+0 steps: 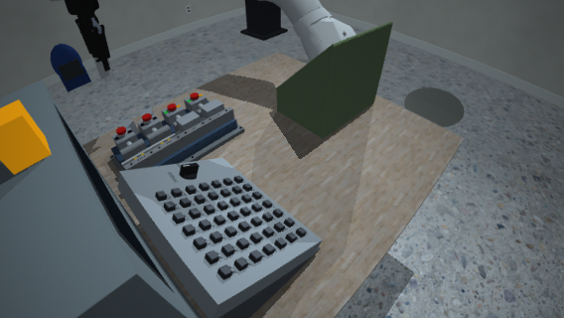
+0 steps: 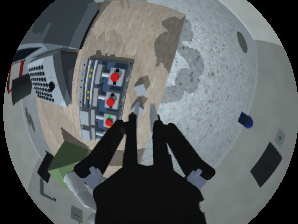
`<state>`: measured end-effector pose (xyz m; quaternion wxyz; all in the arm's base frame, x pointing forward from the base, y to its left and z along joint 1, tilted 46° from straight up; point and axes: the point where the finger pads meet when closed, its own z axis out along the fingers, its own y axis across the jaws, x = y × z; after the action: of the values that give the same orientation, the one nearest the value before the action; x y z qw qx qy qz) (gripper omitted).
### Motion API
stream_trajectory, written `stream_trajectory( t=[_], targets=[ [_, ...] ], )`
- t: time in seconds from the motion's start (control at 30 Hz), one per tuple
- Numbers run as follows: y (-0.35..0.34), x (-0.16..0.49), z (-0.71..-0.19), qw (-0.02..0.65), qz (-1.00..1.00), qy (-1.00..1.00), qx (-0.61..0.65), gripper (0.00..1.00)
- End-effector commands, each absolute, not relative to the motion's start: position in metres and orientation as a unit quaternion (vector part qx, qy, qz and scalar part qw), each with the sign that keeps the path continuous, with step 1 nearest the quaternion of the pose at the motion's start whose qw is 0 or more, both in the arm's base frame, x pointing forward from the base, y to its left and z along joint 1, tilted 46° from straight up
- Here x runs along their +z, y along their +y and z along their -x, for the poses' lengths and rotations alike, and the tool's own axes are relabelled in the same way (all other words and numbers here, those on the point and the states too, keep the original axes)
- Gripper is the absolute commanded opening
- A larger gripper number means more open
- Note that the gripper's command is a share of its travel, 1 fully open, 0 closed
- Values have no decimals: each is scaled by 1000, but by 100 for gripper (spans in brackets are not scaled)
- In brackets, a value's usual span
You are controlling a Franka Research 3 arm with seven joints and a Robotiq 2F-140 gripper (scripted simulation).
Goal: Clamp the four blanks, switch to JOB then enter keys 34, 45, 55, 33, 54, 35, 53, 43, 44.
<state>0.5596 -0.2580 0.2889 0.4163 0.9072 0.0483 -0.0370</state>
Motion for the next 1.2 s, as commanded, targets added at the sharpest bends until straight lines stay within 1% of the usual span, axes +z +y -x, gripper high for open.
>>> stream_trajectory(
  t=[0.0,0.2,1.17],
  targets=[
    [-255,287,-569,386,-901,168,-102,40],
    [-255,287,-569,369,-893,223,-132,40],
    [-256,286,-569,368,-892,225,-133,40]
  ],
)
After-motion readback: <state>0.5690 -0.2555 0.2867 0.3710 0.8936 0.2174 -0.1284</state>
